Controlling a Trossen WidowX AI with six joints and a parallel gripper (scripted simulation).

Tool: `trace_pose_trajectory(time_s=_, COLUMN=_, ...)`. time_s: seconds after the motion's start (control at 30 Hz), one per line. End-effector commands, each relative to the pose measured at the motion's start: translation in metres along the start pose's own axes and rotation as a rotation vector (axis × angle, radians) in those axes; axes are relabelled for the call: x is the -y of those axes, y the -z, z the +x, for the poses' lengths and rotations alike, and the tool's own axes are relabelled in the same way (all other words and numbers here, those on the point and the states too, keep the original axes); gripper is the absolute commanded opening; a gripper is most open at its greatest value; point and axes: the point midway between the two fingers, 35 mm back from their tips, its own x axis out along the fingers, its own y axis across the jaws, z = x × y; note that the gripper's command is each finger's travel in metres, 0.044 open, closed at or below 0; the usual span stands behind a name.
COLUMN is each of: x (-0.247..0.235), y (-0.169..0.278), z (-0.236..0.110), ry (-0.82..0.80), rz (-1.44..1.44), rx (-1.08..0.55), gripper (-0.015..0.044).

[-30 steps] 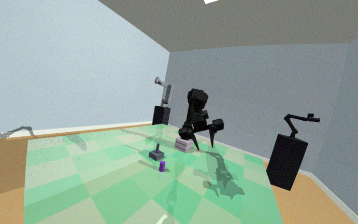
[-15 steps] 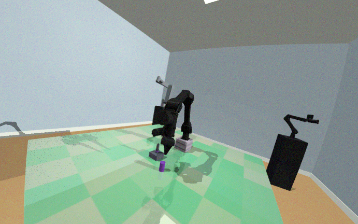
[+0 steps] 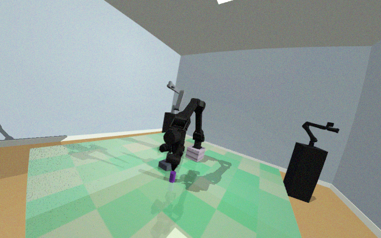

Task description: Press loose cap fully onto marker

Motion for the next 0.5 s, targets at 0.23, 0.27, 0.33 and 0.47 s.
trace_pose_trajectory(time_s=0.23, x=0.000, y=0.000, z=0.018, ry=0.003, rz=0.004, rx=0.002, gripper=0.0252)
trace_pose_trajectory(time_s=0.27, x=0.000, y=0.000, z=0.020, ry=0.003, rz=0.004, rx=0.002, gripper=0.0252)
trace_pose_trajectory(time_s=0.33, x=0.000, y=0.000, z=0.023, ry=0.003, rz=0.004, rx=0.002, gripper=0.0252)
trace_pose_trajectory(time_s=0.47, x=0.000, y=0.000, z=0.030, ry=0.003, rz=0.004, rx=0.002, gripper=0.0252)
